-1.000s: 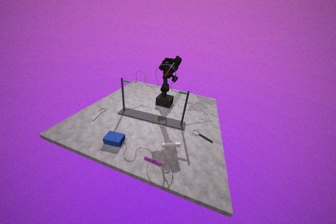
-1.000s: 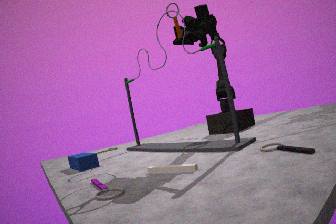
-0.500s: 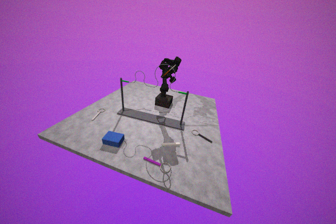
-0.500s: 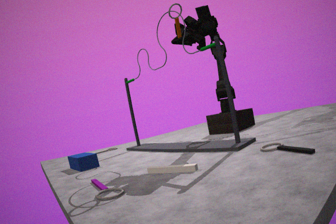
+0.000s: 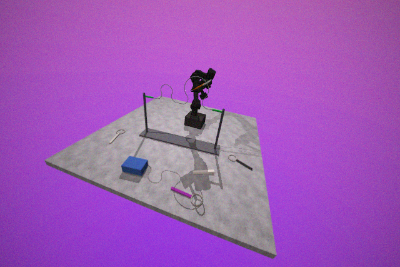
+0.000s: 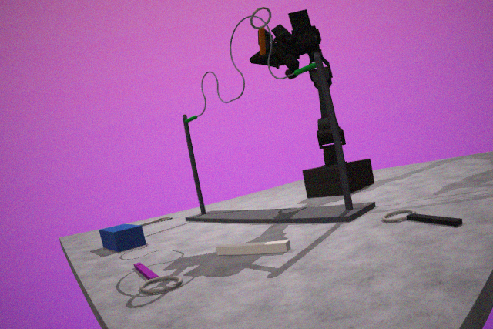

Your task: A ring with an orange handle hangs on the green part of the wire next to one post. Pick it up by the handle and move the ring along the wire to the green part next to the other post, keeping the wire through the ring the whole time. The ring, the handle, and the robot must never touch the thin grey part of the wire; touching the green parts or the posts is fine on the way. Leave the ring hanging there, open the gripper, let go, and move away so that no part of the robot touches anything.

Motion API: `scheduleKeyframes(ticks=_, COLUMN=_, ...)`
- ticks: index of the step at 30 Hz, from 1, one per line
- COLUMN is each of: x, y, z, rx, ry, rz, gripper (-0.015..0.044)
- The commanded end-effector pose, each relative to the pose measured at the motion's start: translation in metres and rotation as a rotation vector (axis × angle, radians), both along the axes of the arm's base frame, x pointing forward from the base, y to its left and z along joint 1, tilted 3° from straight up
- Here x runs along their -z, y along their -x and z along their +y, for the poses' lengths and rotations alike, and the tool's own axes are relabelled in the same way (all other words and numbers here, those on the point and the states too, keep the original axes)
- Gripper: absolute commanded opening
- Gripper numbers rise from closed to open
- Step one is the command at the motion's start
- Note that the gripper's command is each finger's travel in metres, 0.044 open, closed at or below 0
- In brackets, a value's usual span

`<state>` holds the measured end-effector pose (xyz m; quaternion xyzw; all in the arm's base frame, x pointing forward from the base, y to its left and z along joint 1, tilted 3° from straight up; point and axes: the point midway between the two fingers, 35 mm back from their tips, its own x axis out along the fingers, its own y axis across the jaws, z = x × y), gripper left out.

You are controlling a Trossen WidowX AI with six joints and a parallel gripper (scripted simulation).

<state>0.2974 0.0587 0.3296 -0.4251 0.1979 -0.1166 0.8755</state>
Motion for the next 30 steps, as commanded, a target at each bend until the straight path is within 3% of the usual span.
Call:
scheduleKeyframes(ticks=1, x=0.000, y=0.000, z=-0.002, rx=0.000, ry=0.066, rz=-0.001, gripper=-0.0150)
scheduleKeyframes(ticks=30, x=-0.011, y=-0.001, z=-0.008, rx=-0.014, ry=0.419, rz=-0.027, gripper=-0.0150)
